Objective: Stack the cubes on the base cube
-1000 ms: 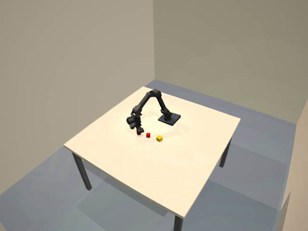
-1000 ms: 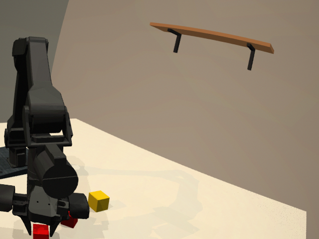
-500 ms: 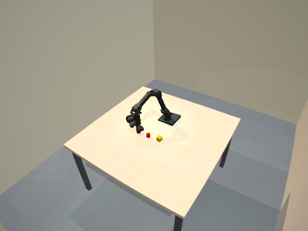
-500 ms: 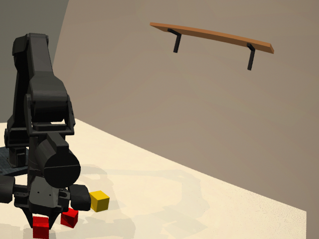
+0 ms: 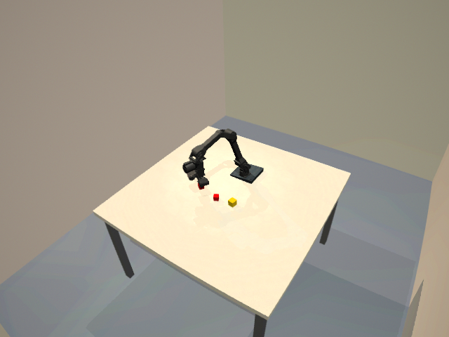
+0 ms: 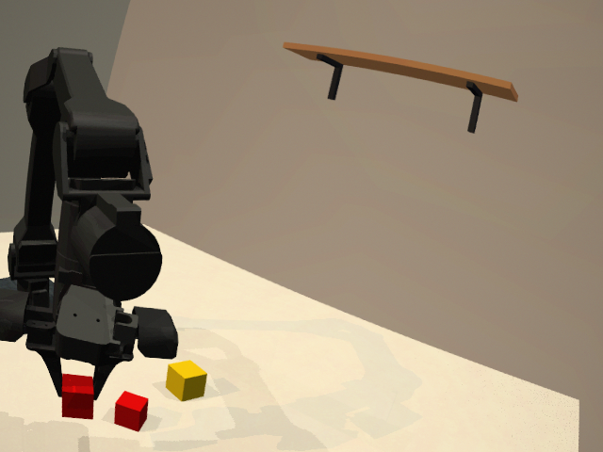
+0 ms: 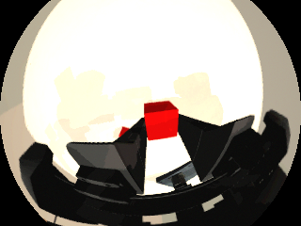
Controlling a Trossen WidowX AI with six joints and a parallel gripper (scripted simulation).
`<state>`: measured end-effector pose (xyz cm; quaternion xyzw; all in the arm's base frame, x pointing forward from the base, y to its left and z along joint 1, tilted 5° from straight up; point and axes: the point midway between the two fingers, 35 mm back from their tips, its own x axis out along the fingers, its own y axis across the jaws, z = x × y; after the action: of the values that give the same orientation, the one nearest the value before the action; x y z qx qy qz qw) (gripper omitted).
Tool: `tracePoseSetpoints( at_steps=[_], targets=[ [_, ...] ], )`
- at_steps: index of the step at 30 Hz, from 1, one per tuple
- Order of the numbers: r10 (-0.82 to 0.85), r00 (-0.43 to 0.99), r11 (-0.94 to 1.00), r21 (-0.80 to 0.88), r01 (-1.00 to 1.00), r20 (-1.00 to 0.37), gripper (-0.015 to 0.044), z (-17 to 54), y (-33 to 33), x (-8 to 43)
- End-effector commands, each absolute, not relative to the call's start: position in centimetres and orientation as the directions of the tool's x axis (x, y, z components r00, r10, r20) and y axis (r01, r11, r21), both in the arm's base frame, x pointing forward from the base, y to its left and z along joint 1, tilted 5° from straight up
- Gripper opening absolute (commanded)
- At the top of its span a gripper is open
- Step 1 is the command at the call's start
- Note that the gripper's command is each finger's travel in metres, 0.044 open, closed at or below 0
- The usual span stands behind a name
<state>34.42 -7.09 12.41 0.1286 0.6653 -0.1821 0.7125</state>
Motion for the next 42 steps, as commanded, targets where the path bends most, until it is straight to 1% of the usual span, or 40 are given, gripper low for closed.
tracePoseSetpoints(
  at_steps=[1, 9, 13, 28, 42],
  targets=[
    [-0.086, 0.057, 0.899, -0.053, 0.435, -0.995, 0.0105, 13.8, -6.9, 34.4],
    [-0.086, 0.056, 0.899, -0.053, 0.435, -0.995, 0.0105, 16.2, -6.7, 33.9],
    [-0.086, 0.056, 0.904, -0.054, 0.425, -0.995, 0.0105, 16.4, -6.4, 33.9],
    [-0.078, 0.056, 0.98, -0.066, 0.188, -0.995, 0.0105, 15.2, -1.7, 34.2],
    [-0.072, 0.055, 0.996, -0.074, -0.047, -0.996, 0.0105, 14.1, 2.7, 33.9]
  ],
)
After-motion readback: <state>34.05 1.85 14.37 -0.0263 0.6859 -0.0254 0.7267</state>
